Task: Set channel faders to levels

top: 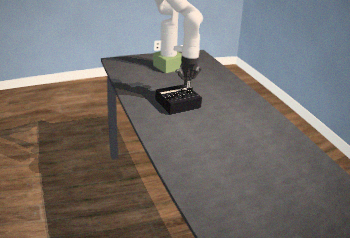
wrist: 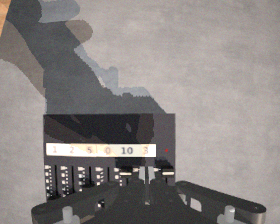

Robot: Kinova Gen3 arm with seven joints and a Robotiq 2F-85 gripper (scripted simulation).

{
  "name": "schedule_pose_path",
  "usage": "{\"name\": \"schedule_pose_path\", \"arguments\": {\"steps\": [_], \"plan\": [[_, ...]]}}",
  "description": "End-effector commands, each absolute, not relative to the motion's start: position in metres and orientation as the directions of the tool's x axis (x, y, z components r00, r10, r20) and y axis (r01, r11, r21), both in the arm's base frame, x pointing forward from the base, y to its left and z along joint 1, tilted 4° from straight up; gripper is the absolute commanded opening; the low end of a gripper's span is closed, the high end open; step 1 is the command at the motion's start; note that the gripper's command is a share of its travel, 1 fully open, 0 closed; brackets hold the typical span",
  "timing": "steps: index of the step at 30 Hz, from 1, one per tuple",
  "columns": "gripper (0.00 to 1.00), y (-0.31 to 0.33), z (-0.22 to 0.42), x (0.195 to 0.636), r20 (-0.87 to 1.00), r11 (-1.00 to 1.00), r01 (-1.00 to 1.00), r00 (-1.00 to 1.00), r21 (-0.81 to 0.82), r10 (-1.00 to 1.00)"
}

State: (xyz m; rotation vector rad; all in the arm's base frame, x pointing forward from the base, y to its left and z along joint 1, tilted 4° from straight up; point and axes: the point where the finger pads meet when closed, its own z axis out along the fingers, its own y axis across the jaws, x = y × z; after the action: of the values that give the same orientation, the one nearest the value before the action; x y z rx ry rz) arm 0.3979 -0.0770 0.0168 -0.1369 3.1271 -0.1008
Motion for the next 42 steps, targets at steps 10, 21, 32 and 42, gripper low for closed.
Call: {"name": "schedule_pose_path", "arguments": {"steps": [10,21,32,42], "plan": [[0.00,-0.077,0.017,0.398,-0.008,0.994,-0.087,-0.996,-0.065,-0.088],[0.00,-0.077,0.015,0.398,-0.008,0.994,-0.087,-0.996,-0.065,-0.088],[0.00,-0.078,0.008,0.399,-0.008,0.994,-0.087,-0.996,-0.065,-0.088],[0.00,-0.078,0.005,0.399,-0.008,0.994,-0.087,-0.996,-0.065,-0.088]]}}
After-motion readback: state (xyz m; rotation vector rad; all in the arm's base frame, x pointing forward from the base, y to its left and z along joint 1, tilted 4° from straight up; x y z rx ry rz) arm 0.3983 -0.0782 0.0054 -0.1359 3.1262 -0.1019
